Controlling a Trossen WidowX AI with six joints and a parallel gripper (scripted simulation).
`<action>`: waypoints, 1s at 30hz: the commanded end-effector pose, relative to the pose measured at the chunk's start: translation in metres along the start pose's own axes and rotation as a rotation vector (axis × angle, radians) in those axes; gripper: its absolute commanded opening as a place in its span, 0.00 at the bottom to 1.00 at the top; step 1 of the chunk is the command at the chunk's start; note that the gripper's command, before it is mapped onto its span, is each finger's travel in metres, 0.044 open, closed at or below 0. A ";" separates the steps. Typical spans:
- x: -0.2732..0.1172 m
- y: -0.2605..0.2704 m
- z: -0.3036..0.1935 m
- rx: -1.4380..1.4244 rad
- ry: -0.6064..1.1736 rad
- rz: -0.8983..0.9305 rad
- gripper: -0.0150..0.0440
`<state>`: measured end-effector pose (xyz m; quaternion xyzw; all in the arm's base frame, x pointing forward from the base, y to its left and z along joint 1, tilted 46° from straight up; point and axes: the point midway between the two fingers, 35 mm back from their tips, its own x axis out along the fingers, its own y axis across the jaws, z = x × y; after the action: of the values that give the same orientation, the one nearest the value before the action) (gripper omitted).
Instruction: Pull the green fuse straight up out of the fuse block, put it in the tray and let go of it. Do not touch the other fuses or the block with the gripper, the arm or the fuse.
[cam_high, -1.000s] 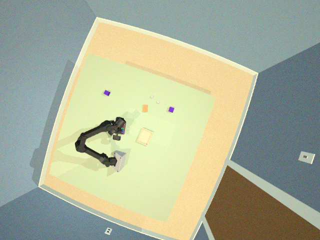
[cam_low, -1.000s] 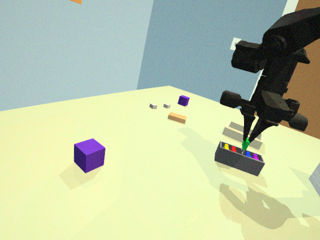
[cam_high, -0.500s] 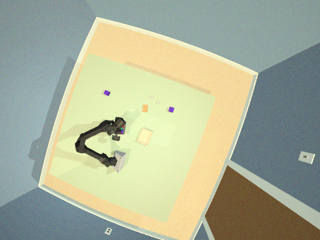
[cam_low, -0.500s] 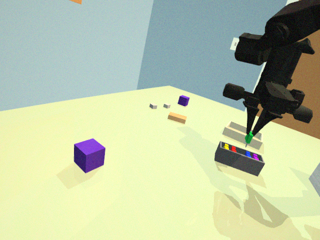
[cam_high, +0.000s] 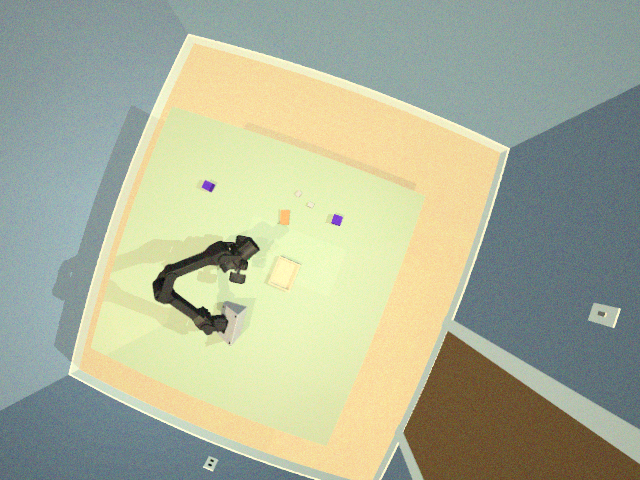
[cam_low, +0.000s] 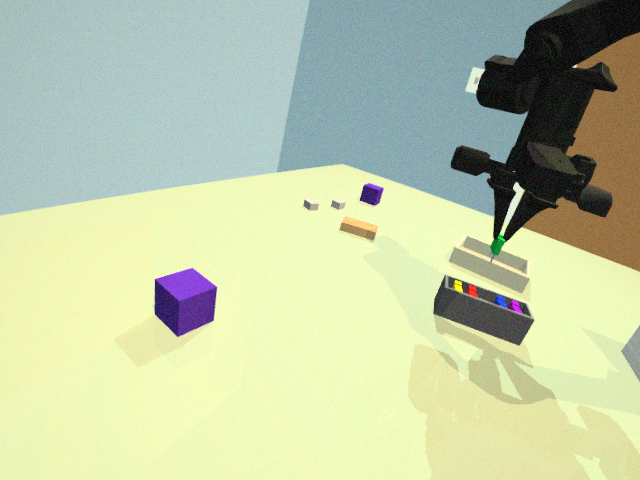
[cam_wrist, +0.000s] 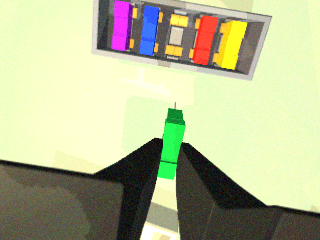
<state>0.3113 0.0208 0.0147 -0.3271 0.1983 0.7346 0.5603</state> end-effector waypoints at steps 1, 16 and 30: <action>-0.002 0.001 -0.021 -0.001 0.008 0.002 0.25; -0.003 0.018 -0.108 -0.002 0.012 0.003 0.25; 0.004 0.043 -0.166 -0.006 0.002 0.004 0.25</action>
<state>0.3115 -0.0962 -0.1070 -0.3249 0.1989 0.7347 0.5613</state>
